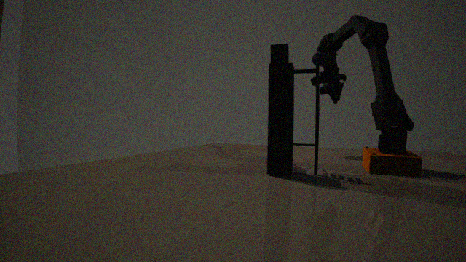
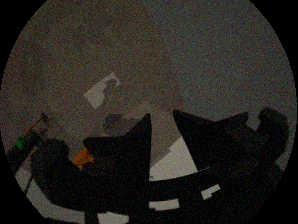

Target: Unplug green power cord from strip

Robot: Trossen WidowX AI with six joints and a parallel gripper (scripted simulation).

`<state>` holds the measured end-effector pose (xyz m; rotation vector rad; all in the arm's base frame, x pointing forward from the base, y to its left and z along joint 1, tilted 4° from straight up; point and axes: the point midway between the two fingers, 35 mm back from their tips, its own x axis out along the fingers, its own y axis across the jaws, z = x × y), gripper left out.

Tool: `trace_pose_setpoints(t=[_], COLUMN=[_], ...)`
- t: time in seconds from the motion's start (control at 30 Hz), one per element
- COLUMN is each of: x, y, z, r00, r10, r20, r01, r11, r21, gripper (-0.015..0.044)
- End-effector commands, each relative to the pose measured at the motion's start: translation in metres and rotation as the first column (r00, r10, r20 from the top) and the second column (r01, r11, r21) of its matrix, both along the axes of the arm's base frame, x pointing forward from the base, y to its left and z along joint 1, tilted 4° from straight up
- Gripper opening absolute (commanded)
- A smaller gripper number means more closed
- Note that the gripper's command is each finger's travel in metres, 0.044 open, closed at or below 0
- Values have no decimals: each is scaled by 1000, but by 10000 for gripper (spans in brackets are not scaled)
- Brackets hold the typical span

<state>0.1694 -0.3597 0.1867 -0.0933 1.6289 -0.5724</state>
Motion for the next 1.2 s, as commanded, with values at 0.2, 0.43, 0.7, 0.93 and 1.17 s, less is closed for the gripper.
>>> trace_pose_setpoints(t=[0.2,0.43,0.7,0.93,1.17], x=[99,132,146,139,134], y=[109,183,270,344,365], z=[-26,-42,-59,-72,-75], r00=[912,792,614,426,363], r10=[-314,-532,-754,-896,-927], r20=[264,299,234,127,93], r01=[287,463,648,791,829], r11=[948,843,650,436,367], r21=[138,274,396,429,422], gripper=[160,160,160,160,160])
